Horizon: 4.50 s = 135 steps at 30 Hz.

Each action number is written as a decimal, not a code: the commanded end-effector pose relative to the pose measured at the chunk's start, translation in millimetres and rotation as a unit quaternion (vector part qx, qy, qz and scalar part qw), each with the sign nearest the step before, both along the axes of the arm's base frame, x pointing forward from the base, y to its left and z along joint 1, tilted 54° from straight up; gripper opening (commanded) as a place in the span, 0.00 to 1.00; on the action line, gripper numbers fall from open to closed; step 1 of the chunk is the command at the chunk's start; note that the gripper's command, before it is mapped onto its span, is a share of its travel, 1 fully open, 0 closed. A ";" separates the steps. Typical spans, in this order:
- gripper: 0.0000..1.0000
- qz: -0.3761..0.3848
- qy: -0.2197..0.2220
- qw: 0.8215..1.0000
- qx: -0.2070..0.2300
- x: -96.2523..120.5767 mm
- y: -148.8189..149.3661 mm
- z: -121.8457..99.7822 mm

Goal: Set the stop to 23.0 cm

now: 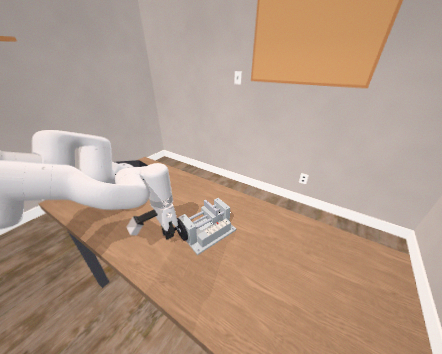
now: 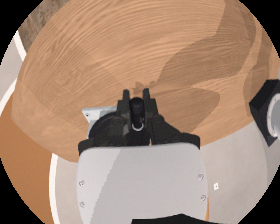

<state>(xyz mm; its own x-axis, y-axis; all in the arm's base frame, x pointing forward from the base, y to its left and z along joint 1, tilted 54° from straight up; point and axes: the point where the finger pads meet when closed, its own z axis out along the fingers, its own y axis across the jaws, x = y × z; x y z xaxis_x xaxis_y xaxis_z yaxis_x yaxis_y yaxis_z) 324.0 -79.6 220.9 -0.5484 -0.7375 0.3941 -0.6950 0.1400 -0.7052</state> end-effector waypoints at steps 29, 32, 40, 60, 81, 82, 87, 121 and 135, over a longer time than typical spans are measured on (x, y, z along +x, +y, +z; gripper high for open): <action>0.06 0.001 0.000 1.000 0.000 -10.8 13.6 9.3; 0.06 0.001 0.000 1.000 0.000 -11.8 15.6 11.7; 0.06 0.001 0.000 1.000 0.000 -13.4 22.0 21.5; 0.06 0.001 0.000 1.000 0.000 0.6 27.0 50.4; 0.06 0.001 0.000 1.000 0.000 36.5 1.5 52.5; 0.06 0.001 0.000 1.000 0.000 37.6 -0.1 51.1; 0.06 0.001 0.000 1.000 0.000 41.0 -7.3 42.2; 0.06 0.001 0.000 1.000 0.000 -0.9 1.5 0.5; 0.06 0.001 0.000 1.000 0.000 -10.8 13.7 9.5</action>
<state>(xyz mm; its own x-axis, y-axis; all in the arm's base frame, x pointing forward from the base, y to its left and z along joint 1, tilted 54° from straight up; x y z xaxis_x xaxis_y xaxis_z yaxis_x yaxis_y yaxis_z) 315.8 -70.7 226.1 -0.5485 -0.7371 0.3948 -0.6956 0.1403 -0.7046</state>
